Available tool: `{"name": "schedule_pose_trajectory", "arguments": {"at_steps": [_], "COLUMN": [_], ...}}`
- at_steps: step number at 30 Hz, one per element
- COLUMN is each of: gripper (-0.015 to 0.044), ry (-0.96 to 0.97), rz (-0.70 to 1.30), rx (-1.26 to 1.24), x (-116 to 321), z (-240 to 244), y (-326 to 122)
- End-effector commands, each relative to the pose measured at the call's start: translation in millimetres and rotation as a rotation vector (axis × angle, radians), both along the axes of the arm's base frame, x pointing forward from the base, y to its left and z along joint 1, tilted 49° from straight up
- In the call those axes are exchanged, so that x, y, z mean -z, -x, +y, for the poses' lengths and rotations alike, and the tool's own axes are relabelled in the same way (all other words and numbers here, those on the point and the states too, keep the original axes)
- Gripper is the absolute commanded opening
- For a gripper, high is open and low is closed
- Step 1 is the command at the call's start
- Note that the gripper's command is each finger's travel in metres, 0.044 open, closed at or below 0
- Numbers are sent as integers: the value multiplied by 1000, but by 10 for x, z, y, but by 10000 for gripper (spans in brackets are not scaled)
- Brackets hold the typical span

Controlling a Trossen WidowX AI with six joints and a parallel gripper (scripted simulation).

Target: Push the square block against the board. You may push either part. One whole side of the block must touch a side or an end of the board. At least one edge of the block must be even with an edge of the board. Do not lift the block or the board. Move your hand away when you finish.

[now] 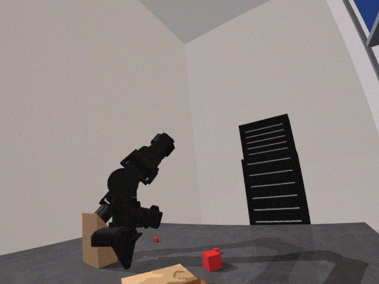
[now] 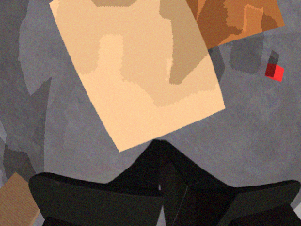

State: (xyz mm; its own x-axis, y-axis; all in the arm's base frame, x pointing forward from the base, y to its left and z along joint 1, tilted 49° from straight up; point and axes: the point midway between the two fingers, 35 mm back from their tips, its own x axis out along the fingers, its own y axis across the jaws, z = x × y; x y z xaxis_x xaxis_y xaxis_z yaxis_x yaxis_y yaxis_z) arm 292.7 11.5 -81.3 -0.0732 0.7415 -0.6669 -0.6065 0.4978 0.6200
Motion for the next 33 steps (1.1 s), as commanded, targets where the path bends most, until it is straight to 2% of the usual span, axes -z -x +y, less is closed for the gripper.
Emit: {"name": "schedule_pose_trajectory", "arguments": {"at_steps": [1,6,13,19,33], "gripper": [0,0,0,0,0], "ry": [-15,-32,-33,-36,-36], "rz": [-112,-223,-227,-227,-227], "rx": [-113,-212,-215,-215,-215], "x": [189,345,351,708,642], "z": [-131,-245,-250,170,235], "y": [-4,-7,-7,38,-33]}}
